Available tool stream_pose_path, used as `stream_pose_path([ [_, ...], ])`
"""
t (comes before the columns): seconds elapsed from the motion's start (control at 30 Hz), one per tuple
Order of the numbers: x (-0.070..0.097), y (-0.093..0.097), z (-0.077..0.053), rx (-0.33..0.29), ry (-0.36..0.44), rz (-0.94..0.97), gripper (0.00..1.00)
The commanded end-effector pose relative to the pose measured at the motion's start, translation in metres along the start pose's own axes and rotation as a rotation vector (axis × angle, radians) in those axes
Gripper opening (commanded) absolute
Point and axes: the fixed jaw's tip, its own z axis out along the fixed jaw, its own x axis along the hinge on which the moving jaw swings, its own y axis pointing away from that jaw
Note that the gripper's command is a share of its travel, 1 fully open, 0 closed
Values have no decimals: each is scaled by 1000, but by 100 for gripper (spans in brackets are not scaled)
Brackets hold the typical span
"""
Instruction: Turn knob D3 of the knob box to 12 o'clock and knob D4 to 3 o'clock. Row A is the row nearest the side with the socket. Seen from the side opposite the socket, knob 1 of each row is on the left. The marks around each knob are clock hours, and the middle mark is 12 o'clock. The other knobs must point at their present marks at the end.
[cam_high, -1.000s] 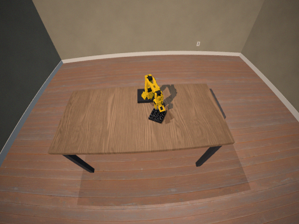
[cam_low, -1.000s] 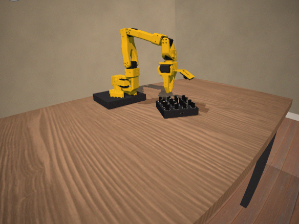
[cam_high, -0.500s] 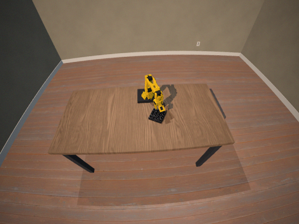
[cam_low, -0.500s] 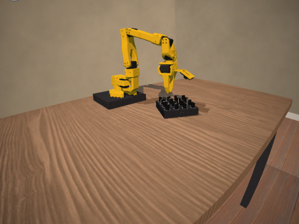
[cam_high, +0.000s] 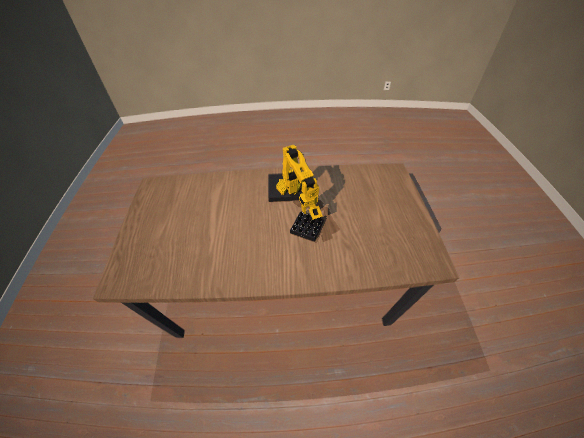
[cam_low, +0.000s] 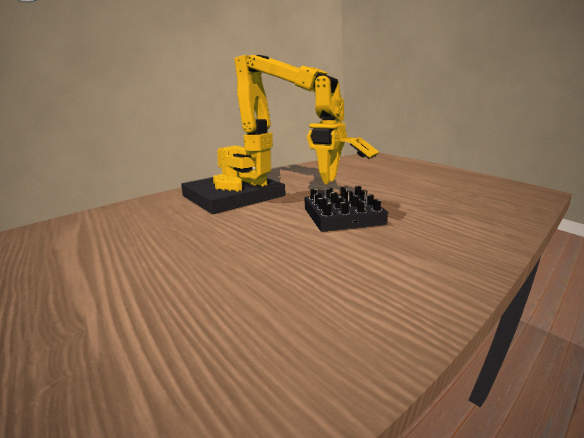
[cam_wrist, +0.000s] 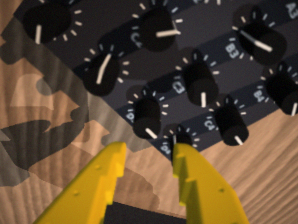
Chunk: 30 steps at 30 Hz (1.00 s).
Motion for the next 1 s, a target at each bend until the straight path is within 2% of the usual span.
stream_pose_path([
  [0.0, 4, 3, 5, 0, 13, -1, 10],
  [0.97, 3, 3, 3, 0, 13, -1, 10],
])
